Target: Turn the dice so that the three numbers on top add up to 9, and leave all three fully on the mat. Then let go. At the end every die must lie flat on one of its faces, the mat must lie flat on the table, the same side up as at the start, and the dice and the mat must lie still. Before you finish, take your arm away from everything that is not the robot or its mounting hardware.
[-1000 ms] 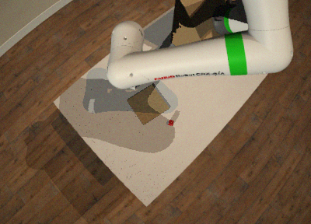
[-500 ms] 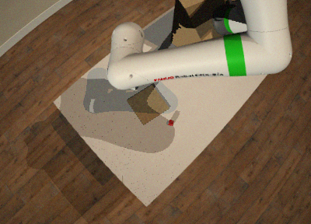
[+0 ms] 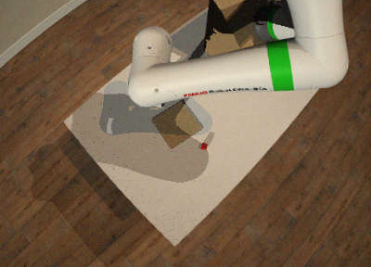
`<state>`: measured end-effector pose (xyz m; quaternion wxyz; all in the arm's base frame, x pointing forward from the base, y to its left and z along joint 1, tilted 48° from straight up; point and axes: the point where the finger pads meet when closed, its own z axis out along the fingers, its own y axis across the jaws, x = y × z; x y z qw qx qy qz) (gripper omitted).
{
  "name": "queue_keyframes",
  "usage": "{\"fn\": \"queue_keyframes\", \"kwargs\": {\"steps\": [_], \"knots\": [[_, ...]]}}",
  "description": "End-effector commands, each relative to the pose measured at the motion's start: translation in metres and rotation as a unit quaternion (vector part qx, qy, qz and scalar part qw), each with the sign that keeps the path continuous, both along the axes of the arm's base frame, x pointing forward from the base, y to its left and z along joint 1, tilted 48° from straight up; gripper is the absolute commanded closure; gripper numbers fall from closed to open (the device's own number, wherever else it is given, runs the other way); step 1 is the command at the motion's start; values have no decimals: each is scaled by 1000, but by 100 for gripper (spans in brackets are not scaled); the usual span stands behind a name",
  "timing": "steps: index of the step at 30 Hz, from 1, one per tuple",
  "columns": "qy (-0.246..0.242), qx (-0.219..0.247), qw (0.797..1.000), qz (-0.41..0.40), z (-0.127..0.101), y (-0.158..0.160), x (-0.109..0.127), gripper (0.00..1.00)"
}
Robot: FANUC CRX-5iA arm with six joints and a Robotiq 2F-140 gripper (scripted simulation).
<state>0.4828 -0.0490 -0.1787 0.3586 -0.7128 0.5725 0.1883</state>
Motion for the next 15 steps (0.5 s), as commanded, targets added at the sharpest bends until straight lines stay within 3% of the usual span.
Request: {"fn": "queue_keyframes", "kwargs": {"steps": [1, 14, 15], "knots": [[0, 0, 1000, 0, 0, 0, 0, 79], [0, 0, 1000, 0, 0, 0, 0, 79], [0, 0, 1000, 0, 0, 0, 0, 91]]}}
